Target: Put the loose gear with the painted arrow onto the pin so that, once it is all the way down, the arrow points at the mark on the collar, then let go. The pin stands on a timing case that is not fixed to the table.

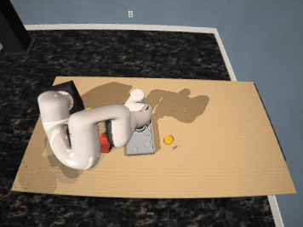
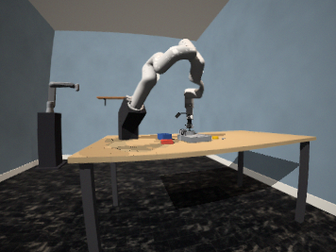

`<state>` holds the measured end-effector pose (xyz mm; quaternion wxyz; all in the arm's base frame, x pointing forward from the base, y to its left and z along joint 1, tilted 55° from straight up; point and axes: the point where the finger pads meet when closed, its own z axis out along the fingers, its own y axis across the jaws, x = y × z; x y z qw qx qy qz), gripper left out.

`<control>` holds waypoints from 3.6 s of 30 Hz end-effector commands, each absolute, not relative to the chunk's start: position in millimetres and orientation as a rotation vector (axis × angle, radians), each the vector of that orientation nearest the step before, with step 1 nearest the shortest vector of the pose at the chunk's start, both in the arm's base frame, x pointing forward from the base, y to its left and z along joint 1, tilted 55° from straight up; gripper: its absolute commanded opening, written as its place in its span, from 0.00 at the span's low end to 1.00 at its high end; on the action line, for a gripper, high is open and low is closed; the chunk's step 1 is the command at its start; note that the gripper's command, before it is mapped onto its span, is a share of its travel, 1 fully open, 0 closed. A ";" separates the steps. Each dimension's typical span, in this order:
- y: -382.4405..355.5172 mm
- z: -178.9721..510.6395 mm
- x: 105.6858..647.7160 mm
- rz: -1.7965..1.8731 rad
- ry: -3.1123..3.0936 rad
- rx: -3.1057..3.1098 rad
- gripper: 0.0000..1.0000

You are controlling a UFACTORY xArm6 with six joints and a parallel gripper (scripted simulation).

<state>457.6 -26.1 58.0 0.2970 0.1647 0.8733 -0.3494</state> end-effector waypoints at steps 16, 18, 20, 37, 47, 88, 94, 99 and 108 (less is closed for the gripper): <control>-27.2 56.9 459.4 -0.926 2.321 0.437 0.00; -27.5 56.6 459.6 -0.926 2.321 0.437 0.00; -27.8 56.4 459.8 -0.926 2.321 0.437 0.00; -29.0 55.4 460.5 -0.926 2.321 0.437 0.00; -29.1 55.3 460.5 -0.926 2.321 0.437 0.00; -29.1 55.3 460.5 -0.926 2.321 0.437 1.00; -29.1 55.3 460.5 -0.926 2.321 0.437 1.00; -29.1 55.3 460.5 -0.926 2.321 0.437 1.00; -29.1 55.3 460.5 -0.926 2.321 0.437 1.00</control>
